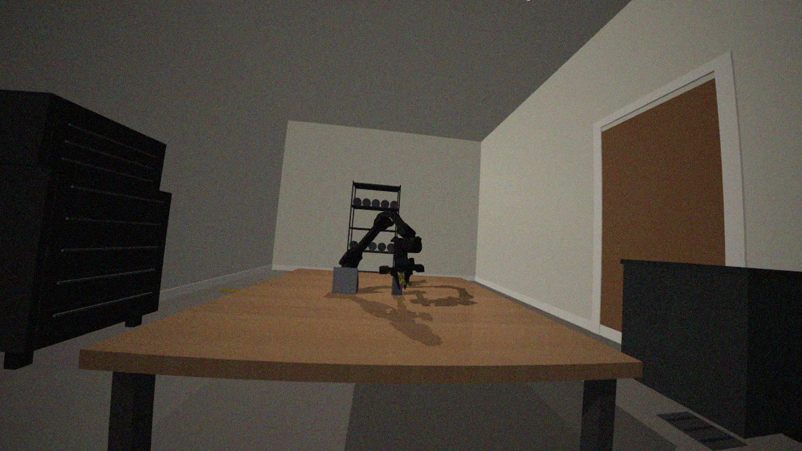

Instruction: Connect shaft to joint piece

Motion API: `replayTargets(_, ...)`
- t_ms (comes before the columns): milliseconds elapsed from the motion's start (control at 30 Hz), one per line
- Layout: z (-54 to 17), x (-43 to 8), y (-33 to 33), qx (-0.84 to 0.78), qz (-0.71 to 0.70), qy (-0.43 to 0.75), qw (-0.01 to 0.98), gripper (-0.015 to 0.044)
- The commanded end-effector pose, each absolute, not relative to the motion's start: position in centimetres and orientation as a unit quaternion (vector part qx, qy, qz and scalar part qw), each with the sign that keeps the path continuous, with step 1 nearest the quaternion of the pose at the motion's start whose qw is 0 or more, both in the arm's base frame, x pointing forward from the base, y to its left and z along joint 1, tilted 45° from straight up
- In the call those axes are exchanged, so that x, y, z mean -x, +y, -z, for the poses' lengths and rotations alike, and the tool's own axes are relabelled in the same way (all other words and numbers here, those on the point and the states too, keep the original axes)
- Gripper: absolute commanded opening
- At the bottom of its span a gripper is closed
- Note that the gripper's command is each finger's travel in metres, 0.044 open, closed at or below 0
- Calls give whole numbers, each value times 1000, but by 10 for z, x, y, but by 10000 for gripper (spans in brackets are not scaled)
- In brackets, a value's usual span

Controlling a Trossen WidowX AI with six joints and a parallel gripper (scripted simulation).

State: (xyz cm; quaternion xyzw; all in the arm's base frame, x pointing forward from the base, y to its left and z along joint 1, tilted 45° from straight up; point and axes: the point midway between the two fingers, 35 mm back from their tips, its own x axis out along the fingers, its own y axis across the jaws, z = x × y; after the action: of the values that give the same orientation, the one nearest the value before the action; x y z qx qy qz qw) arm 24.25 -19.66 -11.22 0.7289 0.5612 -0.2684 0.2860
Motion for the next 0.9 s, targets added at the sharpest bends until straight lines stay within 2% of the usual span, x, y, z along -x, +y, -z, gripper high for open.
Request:
replayTargets(0, 112, -242, -197, -729, 268, 561, 286, 67)
replayTargets(533, 111, -243, -194, -700, 283, 597, 271, 67)
replayTargets(767, 111, -243, -195, -707, 280, 589, 274, 20)
replayTargets(800, 111, -243, -195, -707, 280, 589, 274, 0)
replayTargets(867, 111, -243, -195, -707, 280, 589, 274, 0)
